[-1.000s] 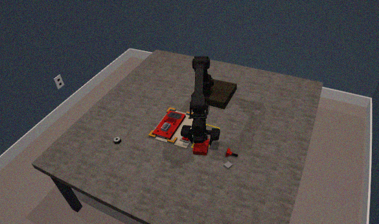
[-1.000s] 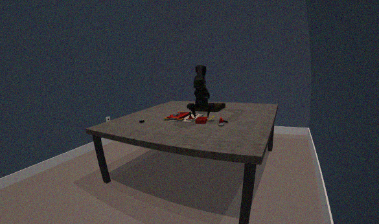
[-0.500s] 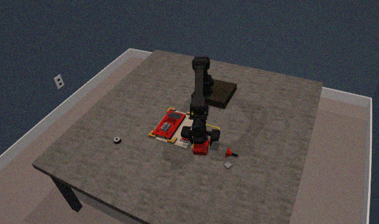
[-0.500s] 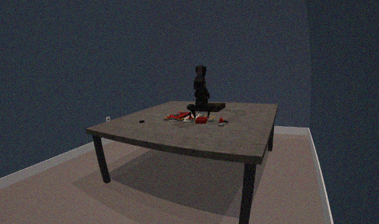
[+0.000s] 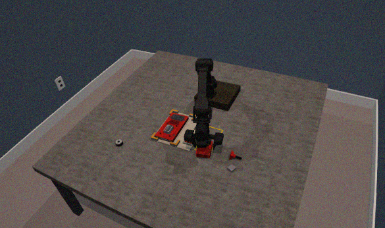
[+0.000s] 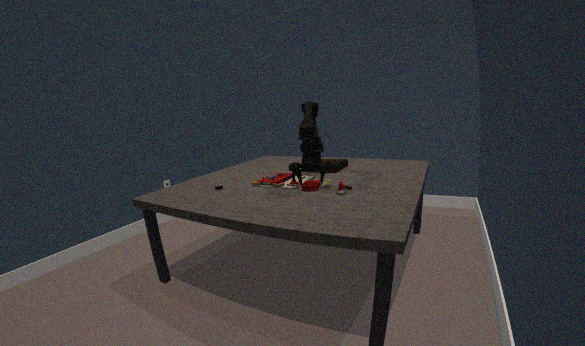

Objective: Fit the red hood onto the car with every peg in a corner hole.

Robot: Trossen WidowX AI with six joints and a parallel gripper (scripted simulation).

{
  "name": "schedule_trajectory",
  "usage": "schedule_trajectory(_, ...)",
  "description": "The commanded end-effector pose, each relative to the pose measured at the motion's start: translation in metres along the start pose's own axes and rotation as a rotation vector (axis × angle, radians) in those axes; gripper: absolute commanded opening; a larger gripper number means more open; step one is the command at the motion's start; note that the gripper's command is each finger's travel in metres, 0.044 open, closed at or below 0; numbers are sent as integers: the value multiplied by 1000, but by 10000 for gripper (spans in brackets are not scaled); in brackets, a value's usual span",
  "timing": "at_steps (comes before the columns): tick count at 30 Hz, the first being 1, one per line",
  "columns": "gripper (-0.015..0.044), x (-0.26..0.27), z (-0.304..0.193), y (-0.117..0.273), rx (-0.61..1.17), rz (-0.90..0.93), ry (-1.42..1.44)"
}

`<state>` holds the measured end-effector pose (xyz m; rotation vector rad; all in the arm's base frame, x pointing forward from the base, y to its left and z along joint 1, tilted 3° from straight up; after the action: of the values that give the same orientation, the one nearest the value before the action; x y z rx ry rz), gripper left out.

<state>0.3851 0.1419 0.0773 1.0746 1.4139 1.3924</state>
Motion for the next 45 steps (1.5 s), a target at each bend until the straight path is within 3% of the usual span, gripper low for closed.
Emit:
schedule_trajectory(1,440,0,0,-3,1,-2,4)
schedule_trajectory(12,440,0,0,-8,1,-2,4)
schedule_trajectory(15,361,0,0,-6,0,0,0)
schedule_trajectory(25,295,0,0,-6,0,0,0)
schedule_trajectory(36,6,0,0,11,0,2,0)
schedule_trajectory(45,0,0,0,44,0,2,0)
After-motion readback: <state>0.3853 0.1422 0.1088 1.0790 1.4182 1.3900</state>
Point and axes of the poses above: the point midway between the two fingers, 35 mm back from their tips, its own y axis back along the fingers, its own x axis across the jaws, z = x × y, the point moved 8 cm from there along y, back along the fingers, and after that the axes turned 2 degrees about y, right-handed, at the moved point
